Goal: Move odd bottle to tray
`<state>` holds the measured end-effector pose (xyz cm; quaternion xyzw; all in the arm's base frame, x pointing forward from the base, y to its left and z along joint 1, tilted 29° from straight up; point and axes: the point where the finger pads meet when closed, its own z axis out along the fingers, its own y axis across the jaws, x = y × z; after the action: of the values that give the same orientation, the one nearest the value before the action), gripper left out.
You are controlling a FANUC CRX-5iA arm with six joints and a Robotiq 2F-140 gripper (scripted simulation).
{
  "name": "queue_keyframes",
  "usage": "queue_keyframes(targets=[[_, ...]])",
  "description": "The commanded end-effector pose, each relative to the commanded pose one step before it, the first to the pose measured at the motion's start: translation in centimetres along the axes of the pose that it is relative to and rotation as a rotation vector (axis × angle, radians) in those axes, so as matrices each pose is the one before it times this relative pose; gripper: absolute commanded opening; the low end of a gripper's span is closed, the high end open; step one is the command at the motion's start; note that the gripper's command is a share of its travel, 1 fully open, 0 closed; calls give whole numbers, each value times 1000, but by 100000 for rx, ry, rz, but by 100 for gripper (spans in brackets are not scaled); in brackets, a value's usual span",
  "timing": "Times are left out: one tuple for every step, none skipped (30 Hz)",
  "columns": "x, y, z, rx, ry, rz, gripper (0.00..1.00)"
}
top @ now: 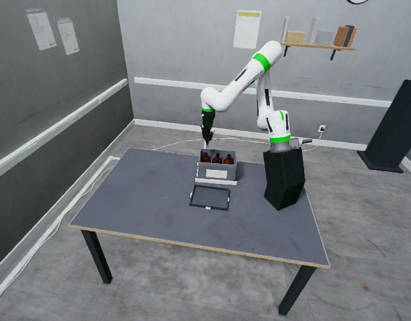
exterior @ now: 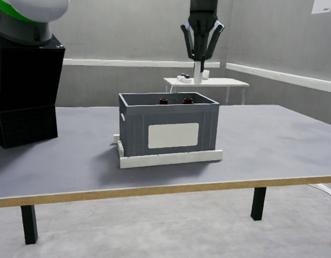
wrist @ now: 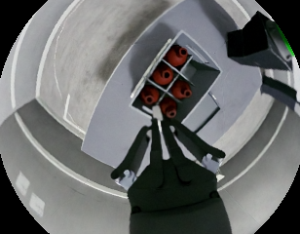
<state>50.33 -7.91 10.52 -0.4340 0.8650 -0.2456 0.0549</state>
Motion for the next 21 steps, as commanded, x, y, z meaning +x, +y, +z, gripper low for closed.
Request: queue_keyframes(targets=[[-3048, 2911, -33, 138, -38, 53, 10], [-415, 453, -8, 32, 8, -4, 10], [-580, 651, -15, 62, 12, -7, 10], [-620, 720, -23, 92, 14, -9, 10], [-263, 314, -12, 48, 6, -4, 10], [-42, 51, -2, 8, 1, -1, 10], [0, 0, 0, 0, 0, 0, 10], [0, 0, 0, 0, 0, 0, 10], [0, 0, 0, 0, 0, 0, 10], [0, 0, 0, 0, 0, 0, 44], [0, 0, 0, 0, 0, 0, 44], [0, 0, 0, 0, 0, 0, 44], [0, 0, 0, 0, 0, 0, 44], [0, 0, 0, 0, 0, 0, 44], [0, 0, 0, 0, 0, 0, 44], [0, 0, 0, 0, 0, 0, 44], [0, 0, 0, 0, 0, 0, 44], [0, 0, 0, 0, 0, 0, 44], [0, 0, 0, 0, 0, 0, 44], [0, 0, 0, 0, 0, 0, 44], [0, 0, 0, 0, 0, 0, 44]])
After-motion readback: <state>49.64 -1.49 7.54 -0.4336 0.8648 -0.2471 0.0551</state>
